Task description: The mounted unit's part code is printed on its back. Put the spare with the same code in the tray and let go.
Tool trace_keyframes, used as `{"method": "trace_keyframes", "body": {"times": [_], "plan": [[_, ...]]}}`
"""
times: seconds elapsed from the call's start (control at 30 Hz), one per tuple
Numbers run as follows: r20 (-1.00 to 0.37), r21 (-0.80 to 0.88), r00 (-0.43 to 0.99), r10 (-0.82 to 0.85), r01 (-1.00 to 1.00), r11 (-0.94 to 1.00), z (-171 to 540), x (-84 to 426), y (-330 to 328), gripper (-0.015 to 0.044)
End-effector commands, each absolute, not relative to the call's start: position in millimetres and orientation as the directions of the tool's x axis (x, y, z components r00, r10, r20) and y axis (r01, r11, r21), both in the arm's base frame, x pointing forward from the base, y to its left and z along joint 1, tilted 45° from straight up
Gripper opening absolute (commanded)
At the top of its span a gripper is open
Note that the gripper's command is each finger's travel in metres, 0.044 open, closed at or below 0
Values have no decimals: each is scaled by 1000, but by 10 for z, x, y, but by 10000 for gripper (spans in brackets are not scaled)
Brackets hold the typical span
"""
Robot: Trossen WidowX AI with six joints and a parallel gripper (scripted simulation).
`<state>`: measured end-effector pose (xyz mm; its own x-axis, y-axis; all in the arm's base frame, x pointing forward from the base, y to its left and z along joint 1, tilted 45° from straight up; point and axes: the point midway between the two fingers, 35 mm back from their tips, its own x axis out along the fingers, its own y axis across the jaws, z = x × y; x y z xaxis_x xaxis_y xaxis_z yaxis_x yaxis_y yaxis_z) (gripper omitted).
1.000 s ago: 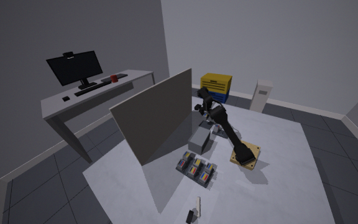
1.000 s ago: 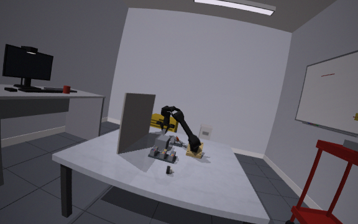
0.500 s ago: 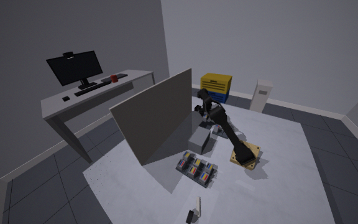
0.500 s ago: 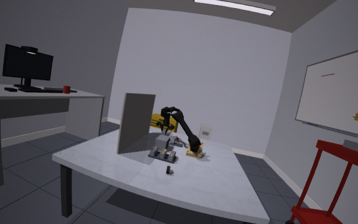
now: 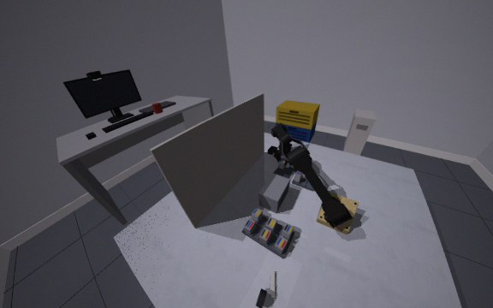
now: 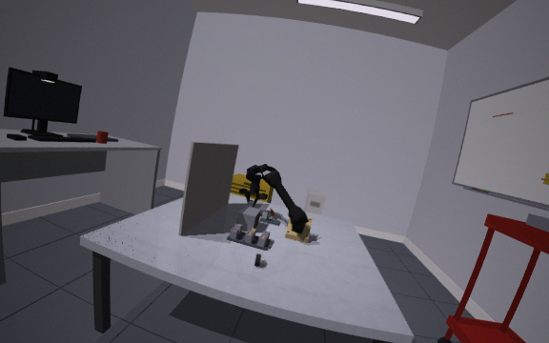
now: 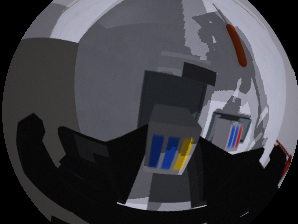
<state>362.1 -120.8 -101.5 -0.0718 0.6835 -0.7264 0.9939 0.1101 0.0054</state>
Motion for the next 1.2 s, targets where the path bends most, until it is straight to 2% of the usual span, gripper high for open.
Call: {"method": "trace_keyframes", "body": {"times": [0.0,1.17], "plan": [[-722,1,-75,688,994,109,-1044,3608,-1158,0],[-720,1,-76,689,994,111,-1209,3562,-978,0]]}}
